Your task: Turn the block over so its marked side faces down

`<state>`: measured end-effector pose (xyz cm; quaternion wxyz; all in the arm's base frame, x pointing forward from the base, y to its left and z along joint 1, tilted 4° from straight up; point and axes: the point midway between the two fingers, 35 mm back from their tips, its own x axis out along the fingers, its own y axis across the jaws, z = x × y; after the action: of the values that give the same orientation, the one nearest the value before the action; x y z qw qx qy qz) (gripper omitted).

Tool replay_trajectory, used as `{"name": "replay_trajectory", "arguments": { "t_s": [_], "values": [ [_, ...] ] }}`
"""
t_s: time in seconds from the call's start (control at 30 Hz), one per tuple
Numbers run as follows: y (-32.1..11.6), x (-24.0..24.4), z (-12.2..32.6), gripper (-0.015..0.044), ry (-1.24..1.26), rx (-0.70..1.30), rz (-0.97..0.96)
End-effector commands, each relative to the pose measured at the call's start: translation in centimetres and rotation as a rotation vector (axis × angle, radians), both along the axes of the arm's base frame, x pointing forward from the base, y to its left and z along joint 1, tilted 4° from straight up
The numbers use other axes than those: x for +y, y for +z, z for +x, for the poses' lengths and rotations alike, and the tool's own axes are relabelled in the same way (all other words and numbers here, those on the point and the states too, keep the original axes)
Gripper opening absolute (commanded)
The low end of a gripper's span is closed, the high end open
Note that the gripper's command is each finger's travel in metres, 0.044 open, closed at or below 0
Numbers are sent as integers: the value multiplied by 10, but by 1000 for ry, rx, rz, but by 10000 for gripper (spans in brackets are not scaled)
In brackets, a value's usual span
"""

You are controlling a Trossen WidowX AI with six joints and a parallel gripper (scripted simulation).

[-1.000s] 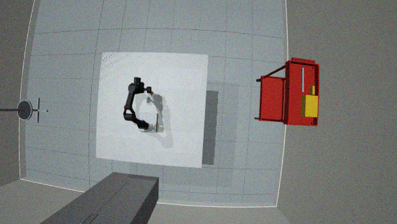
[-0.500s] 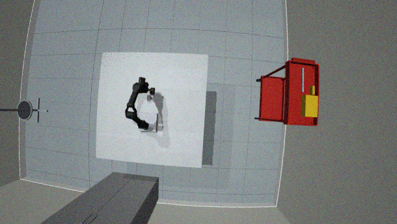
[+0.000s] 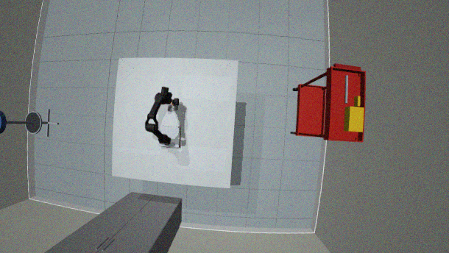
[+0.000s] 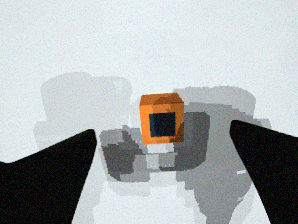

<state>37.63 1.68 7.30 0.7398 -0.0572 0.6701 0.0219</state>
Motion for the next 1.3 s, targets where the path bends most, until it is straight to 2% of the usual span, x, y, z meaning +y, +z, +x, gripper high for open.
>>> {"name": "replay_trajectory", "arguments": {
  "t_s": [0.0,0.5,0.9,1.27],
  "values": [
    [-8,-1,0,440,3,4,-3],
    [-30,-2,1,440,3,4,-3],
    [-30,-2,1,125,3,4,-3],
    [-30,-2,1,52,3,4,-3]
  ]
}}
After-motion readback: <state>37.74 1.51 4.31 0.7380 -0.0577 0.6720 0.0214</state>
